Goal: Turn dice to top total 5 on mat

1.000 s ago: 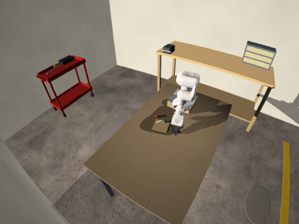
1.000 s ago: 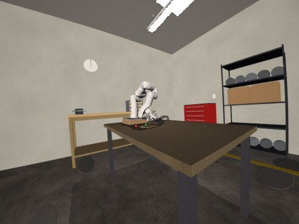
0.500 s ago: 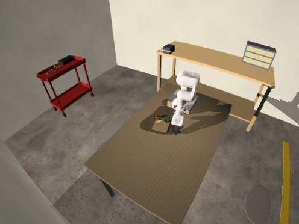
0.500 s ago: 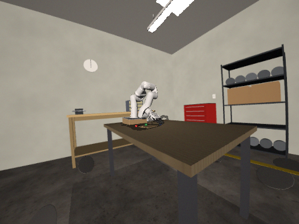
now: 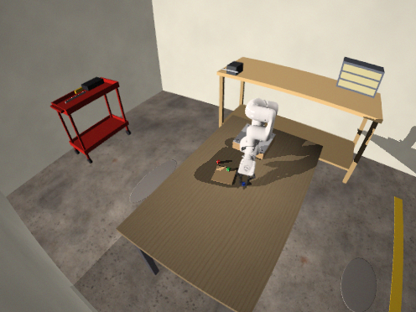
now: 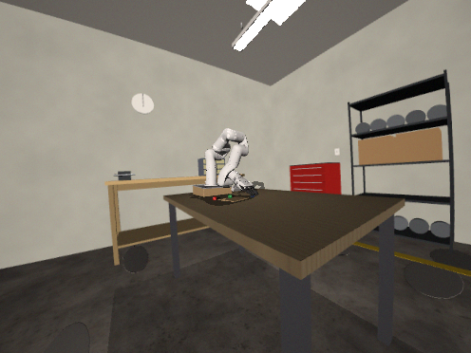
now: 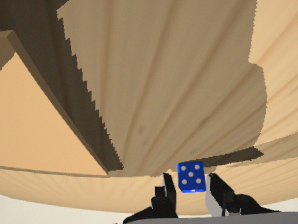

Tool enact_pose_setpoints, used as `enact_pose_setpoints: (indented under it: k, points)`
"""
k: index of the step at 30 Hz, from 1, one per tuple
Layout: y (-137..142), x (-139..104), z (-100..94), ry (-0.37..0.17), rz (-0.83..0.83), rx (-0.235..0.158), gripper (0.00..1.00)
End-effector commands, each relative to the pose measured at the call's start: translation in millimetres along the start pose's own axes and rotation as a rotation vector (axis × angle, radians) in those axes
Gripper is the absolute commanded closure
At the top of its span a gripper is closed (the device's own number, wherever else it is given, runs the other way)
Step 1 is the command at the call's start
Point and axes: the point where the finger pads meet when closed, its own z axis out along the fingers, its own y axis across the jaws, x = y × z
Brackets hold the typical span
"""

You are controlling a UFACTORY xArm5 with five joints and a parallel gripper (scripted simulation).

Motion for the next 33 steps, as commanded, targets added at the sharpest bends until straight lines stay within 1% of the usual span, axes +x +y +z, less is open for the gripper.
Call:
enact_pose_setpoints:
  k: [1, 6, 11, 13, 17, 20, 30, 33]
  points:
    - [0, -1, -0.3, -0.002, 0.000, 0.000, 0.64]
    - [0, -1, -7.5, -0.002, 0.000, 0.000, 0.64]
    - [0, -1, -24.8, -0.002, 0.000, 0.001, 0.64]
    - [0, -1, -24.8, -0.002, 0.000, 0.001, 0.64]
    - [0, -1, -39.4, -0.002, 0.000, 0.001, 0.64]
    - [-1, -1, -46.8, -0.002, 0.000, 0.001, 0.64]
    - [-1, -2, -50.7, -0.002, 0.000, 0.001, 0.64]
    - [-1, -6, -54.0, -0.002, 0.000, 0.002, 0.64]
